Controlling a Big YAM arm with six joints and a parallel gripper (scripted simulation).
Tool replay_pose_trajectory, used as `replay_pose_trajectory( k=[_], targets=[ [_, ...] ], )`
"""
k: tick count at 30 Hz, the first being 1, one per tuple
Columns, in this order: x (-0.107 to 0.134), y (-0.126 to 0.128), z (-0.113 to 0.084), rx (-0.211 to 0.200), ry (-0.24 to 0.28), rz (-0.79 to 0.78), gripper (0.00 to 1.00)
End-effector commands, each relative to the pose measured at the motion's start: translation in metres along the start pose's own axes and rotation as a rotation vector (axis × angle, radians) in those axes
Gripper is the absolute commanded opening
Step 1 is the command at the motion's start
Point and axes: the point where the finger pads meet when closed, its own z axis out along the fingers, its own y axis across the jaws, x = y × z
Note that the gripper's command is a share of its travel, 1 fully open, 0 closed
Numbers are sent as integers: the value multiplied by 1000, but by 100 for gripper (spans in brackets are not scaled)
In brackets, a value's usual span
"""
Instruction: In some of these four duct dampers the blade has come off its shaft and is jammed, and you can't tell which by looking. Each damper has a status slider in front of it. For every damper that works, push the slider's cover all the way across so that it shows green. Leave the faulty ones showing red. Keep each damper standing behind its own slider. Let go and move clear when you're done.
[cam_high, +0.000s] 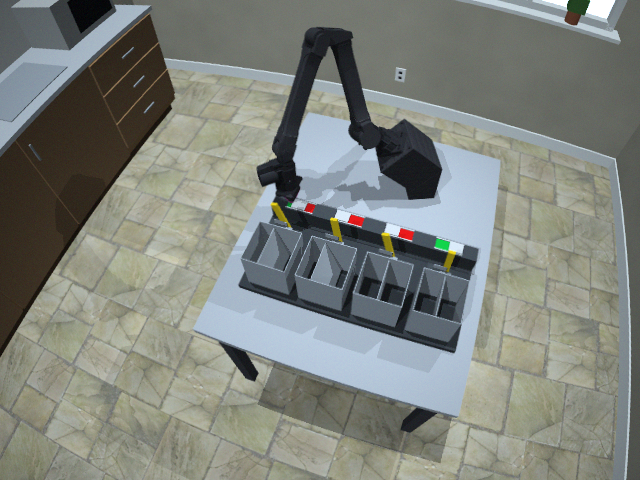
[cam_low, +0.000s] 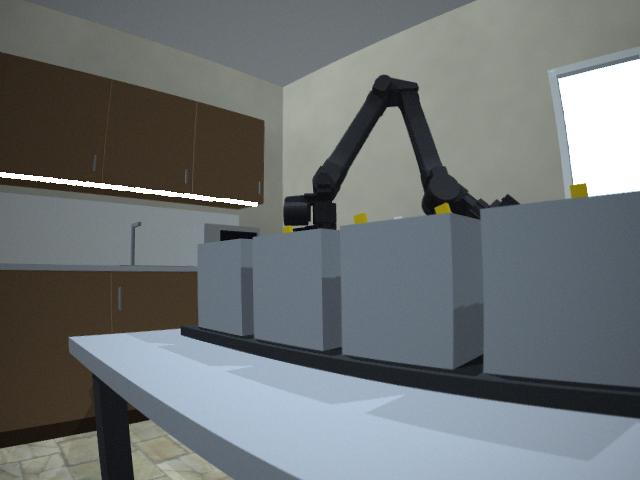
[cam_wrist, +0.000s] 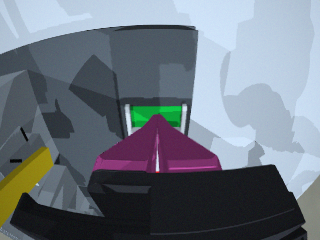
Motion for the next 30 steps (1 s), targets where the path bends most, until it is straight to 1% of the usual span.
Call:
replay_pose_trajectory(
  k=[1,30],
  targets=[
    [9,4,-1,-16,7,4,0],
    [23,4,-1,-15,8,4,0]
  ],
)
